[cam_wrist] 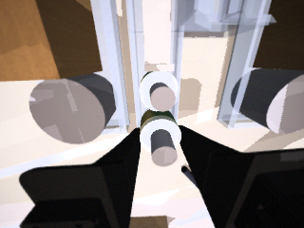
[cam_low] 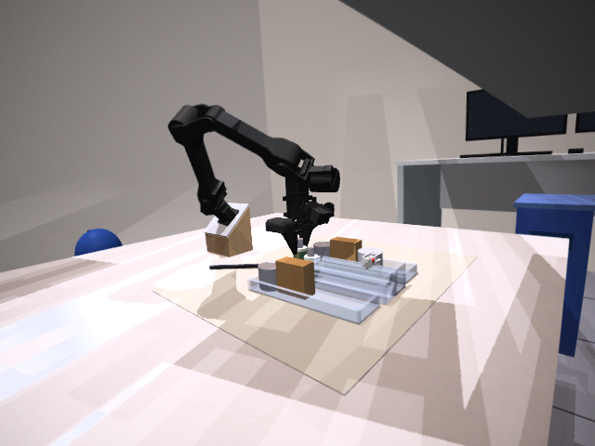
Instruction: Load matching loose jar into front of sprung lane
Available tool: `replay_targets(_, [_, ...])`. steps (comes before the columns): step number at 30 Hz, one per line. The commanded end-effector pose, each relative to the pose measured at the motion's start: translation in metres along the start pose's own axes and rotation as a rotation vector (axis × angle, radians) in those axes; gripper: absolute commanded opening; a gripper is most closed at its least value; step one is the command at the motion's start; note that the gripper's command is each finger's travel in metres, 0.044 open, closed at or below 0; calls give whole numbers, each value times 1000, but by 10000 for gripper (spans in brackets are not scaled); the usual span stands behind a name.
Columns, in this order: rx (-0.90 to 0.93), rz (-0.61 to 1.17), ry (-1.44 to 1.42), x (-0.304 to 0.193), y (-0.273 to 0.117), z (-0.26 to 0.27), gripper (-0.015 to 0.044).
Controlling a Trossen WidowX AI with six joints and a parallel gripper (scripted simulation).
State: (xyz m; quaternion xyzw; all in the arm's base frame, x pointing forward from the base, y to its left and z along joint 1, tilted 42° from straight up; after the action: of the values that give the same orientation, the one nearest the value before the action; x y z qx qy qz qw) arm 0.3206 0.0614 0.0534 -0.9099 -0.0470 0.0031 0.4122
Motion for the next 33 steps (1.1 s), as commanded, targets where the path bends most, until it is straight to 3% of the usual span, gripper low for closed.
replay_targets(1, [-3, -22, 13, 7, -4, -1, 0])
replay_targets(33, [-3, -23, 13, 12, -5, 0, 0])
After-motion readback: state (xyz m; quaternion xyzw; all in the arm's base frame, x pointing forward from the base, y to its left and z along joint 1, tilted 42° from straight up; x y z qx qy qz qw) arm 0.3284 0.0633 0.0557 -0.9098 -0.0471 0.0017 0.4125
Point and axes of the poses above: the point midway between the two fingers, 35 mm back from their tips, its own y axis out along the fingers, its own z axis across the jaws, x = y × z, the point moved 8 cm from there along -y, back along the fingers, and after that the axes turned 5 degrees about y, right-handed, at the moved point
